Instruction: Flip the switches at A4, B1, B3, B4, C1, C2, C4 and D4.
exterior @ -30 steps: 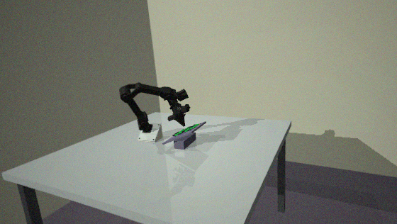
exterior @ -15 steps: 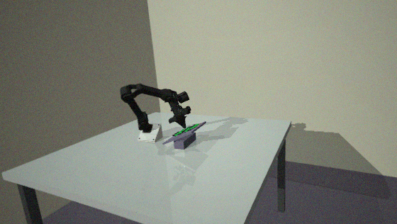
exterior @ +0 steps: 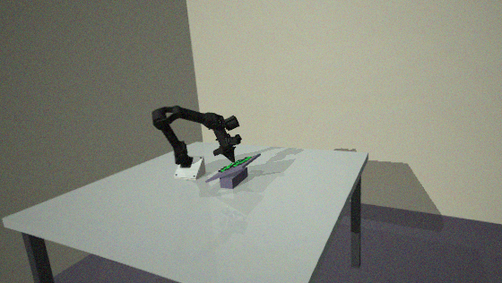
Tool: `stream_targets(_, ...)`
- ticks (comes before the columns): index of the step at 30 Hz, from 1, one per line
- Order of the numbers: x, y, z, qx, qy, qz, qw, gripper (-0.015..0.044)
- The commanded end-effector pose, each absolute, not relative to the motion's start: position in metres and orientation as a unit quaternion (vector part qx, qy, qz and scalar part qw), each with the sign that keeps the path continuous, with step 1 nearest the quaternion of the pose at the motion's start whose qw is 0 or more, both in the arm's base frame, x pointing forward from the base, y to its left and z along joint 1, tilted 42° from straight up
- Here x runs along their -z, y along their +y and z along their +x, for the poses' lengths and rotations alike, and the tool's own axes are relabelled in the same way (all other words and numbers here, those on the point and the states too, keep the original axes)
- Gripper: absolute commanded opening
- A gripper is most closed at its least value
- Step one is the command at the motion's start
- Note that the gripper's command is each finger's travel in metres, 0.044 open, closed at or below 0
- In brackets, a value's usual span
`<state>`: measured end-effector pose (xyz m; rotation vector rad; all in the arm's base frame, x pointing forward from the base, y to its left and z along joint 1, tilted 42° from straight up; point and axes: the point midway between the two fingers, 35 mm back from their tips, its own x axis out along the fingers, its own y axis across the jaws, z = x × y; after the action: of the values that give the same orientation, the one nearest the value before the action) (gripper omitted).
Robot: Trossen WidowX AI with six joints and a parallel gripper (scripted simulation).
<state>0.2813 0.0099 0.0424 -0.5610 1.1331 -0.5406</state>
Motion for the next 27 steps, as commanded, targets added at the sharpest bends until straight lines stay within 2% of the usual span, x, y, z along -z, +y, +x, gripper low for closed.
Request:
stream_targets(1, -0.0418, 0.0088, 0.2805, 0.25, 0.523, -0.263, 0.771, 0.0)
stream_targets(27, -0.04, 0.0069, 0.2815, 0.25, 0.523, -0.263, 0.771, 0.0)
